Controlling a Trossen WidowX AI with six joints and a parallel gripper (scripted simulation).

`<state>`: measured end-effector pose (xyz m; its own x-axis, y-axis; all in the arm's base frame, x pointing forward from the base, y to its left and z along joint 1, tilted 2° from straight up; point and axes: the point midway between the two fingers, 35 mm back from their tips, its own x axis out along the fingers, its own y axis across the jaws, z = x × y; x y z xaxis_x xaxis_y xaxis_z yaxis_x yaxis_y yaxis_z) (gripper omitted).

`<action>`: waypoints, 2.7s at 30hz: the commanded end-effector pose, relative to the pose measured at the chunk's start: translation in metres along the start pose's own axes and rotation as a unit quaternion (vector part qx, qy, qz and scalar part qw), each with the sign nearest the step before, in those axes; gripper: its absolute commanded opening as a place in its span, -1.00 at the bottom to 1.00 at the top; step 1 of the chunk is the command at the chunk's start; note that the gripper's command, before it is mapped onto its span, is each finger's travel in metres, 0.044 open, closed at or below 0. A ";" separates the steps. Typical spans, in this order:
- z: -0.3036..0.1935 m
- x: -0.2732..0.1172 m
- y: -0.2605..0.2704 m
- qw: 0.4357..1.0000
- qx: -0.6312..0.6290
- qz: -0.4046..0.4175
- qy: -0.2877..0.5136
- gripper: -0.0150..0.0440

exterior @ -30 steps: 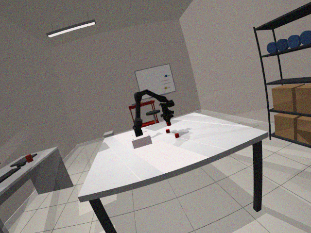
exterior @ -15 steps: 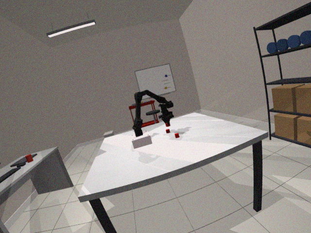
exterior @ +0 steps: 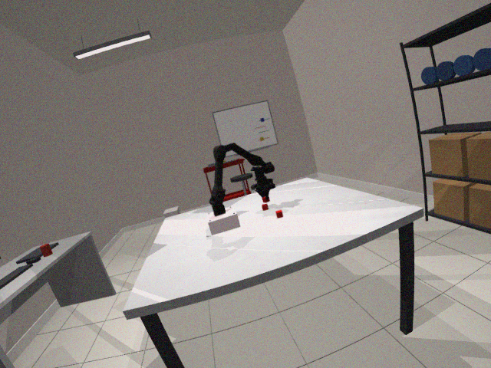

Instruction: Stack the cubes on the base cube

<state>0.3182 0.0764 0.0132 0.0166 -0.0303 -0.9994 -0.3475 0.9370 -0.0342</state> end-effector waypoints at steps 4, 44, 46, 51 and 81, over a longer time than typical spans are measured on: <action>-0.002 0.010 0.001 1.000 -0.003 0.002 0.004 -0.14; -0.002 -0.004 0.000 1.000 -0.001 0.001 0.004 0.20; -0.002 -0.007 0.000 1.000 -0.001 0.001 0.004 0.20; -0.002 -0.015 0.000 1.000 -0.001 0.001 0.004 0.20; -0.042 -0.052 -0.152 0.953 -0.304 -0.003 0.002 0.41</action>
<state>0.3334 -0.0521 0.0624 0.0176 -0.0351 -0.9992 -0.7426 0.6687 -0.0366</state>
